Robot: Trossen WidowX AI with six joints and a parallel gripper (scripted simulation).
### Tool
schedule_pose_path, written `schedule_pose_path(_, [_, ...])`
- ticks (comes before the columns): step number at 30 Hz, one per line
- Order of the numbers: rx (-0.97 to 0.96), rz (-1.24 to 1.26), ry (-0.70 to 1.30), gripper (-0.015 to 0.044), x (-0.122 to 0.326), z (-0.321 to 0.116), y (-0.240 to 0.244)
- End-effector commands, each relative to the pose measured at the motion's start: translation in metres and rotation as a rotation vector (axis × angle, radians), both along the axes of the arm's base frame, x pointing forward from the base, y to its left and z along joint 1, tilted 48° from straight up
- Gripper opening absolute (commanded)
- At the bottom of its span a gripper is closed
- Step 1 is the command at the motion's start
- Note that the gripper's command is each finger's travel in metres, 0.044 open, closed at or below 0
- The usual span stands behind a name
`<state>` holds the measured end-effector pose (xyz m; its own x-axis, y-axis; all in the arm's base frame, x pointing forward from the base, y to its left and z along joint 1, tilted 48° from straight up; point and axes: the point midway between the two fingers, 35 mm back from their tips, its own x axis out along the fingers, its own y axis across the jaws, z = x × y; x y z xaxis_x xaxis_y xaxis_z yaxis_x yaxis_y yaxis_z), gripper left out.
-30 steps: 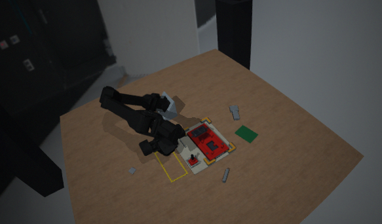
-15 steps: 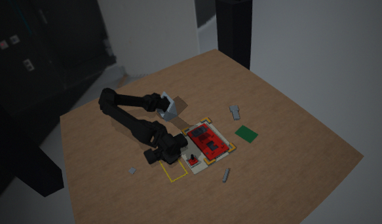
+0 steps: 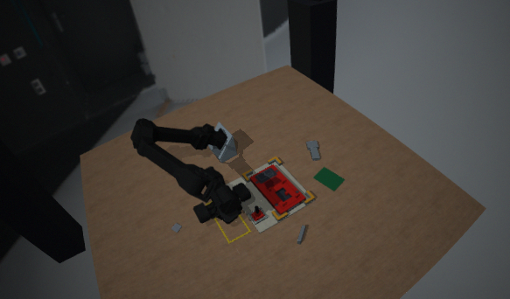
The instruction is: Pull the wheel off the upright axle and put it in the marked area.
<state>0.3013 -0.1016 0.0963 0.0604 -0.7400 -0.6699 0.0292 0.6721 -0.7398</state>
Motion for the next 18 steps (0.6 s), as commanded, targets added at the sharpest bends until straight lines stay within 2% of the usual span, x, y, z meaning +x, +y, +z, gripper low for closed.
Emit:
schedule_pose_path(1, [0.0,-0.003,0.0,0.0236,0.0,0.0,0.0])
schedule_pose_path(4, [0.001,-0.002,0.0,0.03,0.0,0.005,0.006])
schedule_pose_path(12, [-0.003,0.003,0.002,0.03,-0.004,0.04,0.045])
schedule_pose_path(14, [0.004,0.013,0.001,0.0352,-0.008,0.033,0.048])
schedule_pose_path(17, [0.015,0.012,0.006,0.0431,-0.042,0.033,0.078])
schedule_pose_path(18, [0.014,0.01,0.007,0.044,-0.054,0.034,0.087])
